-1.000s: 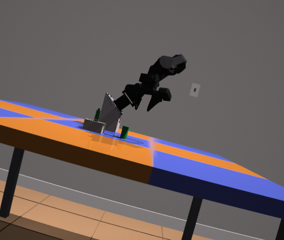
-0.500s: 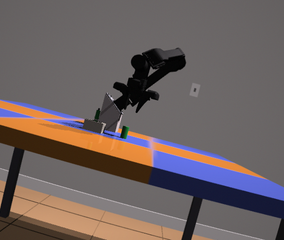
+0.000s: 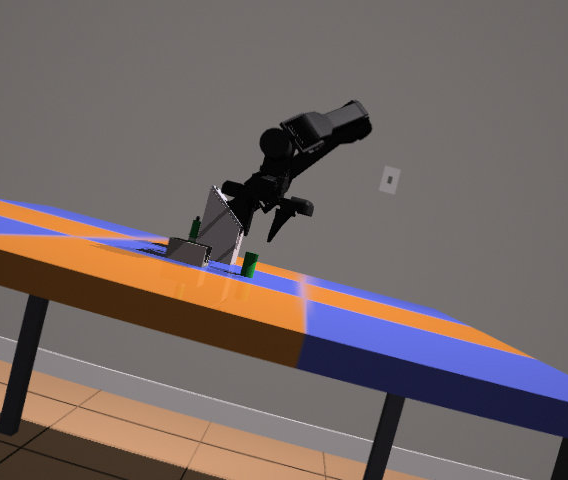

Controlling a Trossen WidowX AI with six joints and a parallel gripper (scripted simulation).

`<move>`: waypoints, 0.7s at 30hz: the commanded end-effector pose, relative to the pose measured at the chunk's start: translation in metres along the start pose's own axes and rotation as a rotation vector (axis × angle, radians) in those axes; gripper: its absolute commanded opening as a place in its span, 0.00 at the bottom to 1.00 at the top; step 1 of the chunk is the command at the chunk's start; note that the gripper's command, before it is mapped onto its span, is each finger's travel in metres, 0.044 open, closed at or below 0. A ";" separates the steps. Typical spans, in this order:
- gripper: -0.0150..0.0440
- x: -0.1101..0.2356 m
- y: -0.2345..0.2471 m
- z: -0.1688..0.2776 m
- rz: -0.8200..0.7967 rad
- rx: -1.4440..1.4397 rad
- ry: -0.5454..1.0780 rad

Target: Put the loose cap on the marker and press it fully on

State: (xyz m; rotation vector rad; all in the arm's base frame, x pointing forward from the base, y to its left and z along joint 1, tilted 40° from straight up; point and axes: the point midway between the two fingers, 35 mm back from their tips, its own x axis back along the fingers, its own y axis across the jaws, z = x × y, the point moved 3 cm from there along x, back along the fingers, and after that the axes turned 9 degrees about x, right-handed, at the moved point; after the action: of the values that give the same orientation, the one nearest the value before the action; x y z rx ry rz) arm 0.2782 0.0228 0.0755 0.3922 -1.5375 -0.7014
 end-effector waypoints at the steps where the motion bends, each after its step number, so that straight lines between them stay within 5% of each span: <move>1: 0.66 -0.014 -0.001 0.001 -0.004 -0.008 0.010; 21: 0.66 -0.041 -0.001 0.000 -0.004 -0.008 0.010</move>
State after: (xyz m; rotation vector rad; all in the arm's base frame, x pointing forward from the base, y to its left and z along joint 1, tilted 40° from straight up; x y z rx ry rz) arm 0.2832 0.0434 0.0499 0.3951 -1.5355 -0.7013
